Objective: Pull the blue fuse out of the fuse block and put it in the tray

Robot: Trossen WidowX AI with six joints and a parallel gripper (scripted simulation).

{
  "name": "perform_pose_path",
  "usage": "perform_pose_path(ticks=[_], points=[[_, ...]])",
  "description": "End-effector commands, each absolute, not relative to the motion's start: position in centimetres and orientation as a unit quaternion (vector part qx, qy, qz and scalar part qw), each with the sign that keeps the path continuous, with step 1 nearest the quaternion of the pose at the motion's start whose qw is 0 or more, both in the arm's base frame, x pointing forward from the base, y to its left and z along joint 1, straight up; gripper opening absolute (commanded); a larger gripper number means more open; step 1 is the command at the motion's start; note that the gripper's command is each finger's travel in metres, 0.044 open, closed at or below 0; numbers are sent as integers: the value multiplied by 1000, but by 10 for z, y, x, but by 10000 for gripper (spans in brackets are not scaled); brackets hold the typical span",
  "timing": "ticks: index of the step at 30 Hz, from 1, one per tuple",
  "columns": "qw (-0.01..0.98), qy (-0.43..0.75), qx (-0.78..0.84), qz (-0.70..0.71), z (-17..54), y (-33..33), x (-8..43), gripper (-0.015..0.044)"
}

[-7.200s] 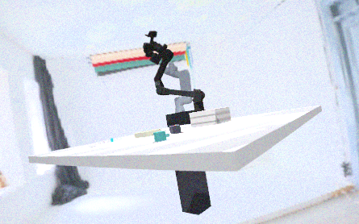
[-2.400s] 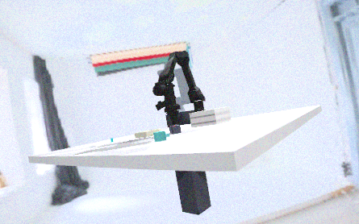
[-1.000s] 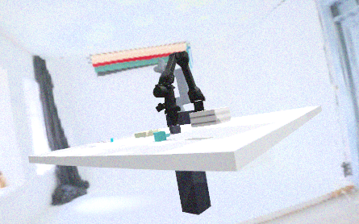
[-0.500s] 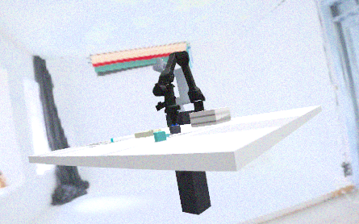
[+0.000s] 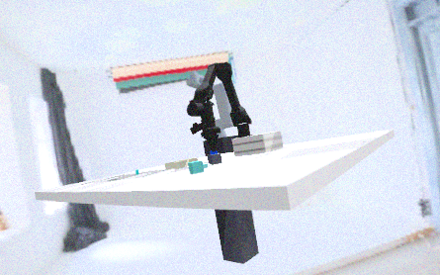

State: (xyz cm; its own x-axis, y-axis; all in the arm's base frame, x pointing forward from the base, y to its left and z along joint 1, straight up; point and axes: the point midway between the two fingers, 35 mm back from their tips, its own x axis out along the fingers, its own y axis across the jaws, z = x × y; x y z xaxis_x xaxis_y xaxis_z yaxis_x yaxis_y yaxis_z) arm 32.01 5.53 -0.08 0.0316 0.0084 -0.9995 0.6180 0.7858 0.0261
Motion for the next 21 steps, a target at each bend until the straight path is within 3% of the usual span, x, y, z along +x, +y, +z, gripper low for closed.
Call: perform_pose_path(ticks=[1,21], points=[[678,659,237,-225,2,55,320,0],[678,659,236,-225,11,55,320,0]])
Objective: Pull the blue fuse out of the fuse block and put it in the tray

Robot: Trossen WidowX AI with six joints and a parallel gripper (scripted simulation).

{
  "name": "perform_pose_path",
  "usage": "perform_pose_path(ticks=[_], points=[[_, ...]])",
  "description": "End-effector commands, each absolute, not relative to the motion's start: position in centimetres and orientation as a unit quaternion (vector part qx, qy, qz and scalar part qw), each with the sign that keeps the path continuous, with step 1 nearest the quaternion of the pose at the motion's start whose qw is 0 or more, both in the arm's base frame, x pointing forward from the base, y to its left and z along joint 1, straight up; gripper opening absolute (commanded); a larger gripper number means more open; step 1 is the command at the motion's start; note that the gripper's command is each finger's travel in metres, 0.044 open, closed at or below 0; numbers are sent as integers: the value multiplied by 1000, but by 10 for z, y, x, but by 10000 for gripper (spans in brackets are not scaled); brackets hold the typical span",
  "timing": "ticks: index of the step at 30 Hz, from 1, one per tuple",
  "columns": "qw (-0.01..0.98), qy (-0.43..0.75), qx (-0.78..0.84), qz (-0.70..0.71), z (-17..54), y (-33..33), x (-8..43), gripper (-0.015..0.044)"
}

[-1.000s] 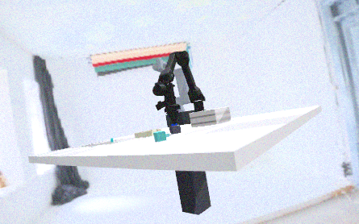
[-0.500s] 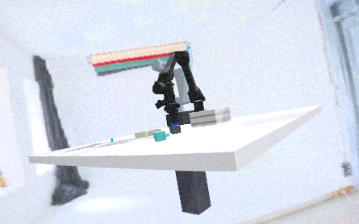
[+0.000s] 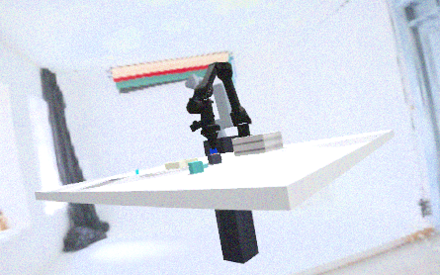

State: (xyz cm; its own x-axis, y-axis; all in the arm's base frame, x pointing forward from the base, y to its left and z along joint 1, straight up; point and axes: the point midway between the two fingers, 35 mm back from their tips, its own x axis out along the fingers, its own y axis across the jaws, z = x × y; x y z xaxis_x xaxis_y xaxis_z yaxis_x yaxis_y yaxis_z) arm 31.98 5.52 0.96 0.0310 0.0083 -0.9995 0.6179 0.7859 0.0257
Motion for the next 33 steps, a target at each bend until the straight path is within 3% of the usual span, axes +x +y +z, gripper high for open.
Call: perform_pose_path(ticks=[1,33], points=[[678,659,236,-225,12,55,320,0],[678,659,235,-225,39,55,319,0]])
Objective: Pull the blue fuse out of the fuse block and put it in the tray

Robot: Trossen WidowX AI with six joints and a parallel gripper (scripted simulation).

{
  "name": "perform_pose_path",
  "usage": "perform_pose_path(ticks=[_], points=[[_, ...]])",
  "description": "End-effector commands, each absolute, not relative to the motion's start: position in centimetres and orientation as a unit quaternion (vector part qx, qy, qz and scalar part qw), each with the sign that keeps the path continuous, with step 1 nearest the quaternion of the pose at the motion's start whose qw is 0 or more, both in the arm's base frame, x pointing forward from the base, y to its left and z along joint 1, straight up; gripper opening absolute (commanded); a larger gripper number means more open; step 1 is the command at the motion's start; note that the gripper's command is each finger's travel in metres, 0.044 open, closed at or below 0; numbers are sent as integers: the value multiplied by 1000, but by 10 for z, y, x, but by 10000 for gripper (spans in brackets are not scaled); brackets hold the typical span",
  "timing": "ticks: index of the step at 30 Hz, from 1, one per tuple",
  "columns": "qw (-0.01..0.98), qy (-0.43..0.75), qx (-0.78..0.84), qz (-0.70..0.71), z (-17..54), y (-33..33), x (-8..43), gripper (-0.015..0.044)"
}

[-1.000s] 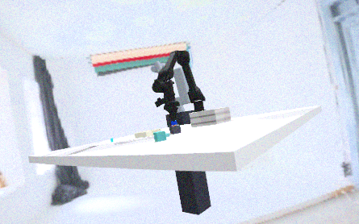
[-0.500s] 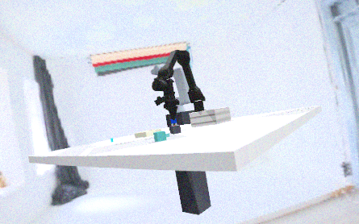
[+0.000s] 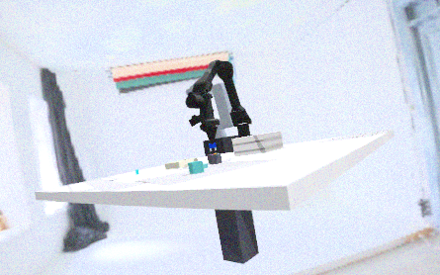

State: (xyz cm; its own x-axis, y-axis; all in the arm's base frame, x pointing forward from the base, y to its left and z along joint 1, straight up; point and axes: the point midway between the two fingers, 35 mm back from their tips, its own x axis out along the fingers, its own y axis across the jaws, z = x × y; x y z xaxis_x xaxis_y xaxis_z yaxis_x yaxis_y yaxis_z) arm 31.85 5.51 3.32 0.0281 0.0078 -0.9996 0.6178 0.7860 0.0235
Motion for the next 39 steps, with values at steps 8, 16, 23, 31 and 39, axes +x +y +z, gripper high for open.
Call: perform_pose_path(ticks=[8,16,23,31,39], points=[[678,659,235,-225,45,51,320,0],[679,658,234,-226,46,7,332,0],[680,657,233,-228,46,-34,337,0],[680,657,231,-229,47,-82,337,0],[681,656,229,-231,47,-131,330,0]])
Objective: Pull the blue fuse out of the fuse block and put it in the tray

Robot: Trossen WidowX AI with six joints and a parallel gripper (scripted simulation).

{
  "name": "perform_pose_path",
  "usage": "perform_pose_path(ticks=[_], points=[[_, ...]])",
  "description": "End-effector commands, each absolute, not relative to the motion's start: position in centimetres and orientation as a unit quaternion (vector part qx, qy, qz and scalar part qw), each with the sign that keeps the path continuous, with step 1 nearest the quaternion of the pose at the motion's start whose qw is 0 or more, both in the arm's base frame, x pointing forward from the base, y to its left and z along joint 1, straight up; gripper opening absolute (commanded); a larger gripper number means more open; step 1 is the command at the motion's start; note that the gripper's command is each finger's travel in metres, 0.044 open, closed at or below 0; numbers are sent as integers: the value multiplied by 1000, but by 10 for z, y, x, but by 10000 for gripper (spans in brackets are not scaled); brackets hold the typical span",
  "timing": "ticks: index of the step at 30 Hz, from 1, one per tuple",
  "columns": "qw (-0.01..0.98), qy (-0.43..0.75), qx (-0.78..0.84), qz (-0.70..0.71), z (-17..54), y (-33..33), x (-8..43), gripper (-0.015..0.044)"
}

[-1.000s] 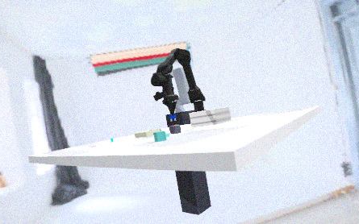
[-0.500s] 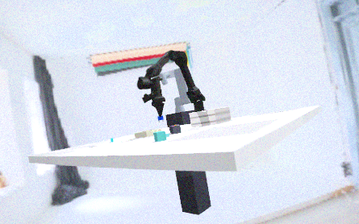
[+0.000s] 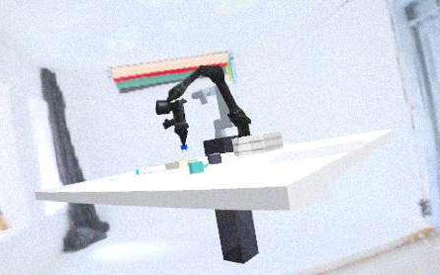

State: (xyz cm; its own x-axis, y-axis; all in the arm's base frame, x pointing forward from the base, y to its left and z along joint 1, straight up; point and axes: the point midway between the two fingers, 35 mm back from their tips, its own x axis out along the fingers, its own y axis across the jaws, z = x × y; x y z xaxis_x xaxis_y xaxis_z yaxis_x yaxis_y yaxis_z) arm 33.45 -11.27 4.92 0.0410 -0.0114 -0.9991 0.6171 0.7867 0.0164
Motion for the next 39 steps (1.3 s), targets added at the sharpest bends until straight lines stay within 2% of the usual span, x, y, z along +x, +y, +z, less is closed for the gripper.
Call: perform_pose_path(ticks=[1,8,39], points=[[681,656,229,-231,47,-137,329,0],[681,656,228,-232,47,-170,319,0],[681,656,228,-232,7,-171,320,0]])
